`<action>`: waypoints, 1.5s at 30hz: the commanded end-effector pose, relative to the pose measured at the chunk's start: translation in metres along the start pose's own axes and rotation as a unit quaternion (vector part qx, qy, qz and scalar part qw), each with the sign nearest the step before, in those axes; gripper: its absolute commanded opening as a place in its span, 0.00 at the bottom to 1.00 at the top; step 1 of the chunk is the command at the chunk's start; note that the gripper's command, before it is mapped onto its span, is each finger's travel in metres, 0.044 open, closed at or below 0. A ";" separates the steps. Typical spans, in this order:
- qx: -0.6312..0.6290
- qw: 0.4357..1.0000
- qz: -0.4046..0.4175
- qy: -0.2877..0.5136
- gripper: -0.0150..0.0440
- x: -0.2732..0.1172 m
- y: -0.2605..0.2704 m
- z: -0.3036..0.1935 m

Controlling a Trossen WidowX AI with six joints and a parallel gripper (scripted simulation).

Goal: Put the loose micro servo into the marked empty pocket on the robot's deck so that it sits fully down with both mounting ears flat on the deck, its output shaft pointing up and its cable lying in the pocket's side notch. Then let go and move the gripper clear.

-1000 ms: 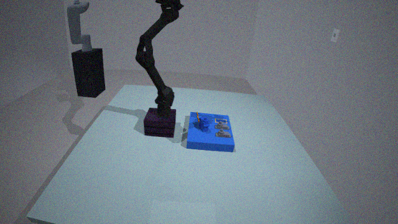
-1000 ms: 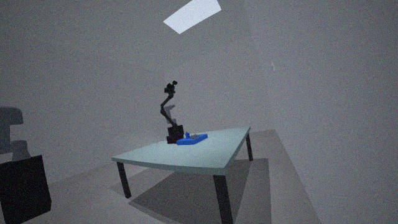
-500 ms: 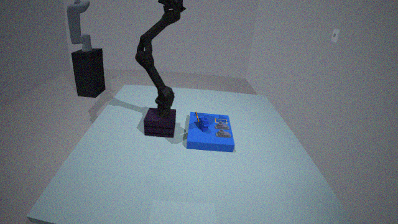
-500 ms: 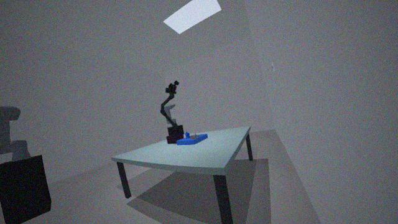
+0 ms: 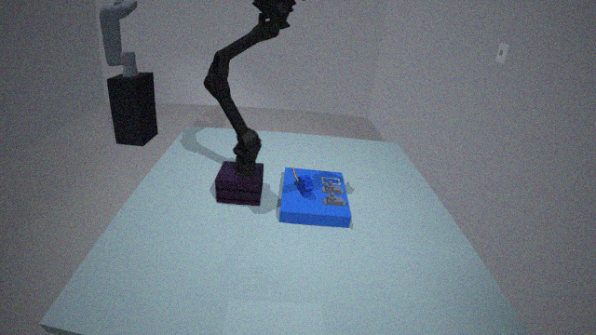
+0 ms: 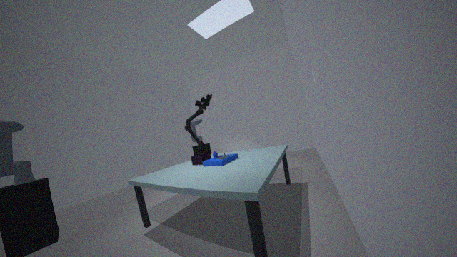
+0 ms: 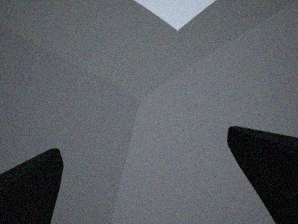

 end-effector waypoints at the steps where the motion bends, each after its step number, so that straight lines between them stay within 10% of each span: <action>1: -0.034 0.997 -0.020 0.060 1.00 -0.002 -0.011 -0.038; 22: -0.155 0.949 -0.043 0.273 1.00 -0.040 -0.043 -0.159; 45: -0.278 0.764 0.053 0.580 1.00 -0.176 -0.081 -0.304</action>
Point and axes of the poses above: the point midway between the two fingers, 35 mm back from their tips, its own x axis out along the fingers, its own y axis across the jaws, z = x × y, the point moved 2 cm from there along -x, back along the fingers, and after that the axes turned 7 degrees about -x, right-handed, at the moved point
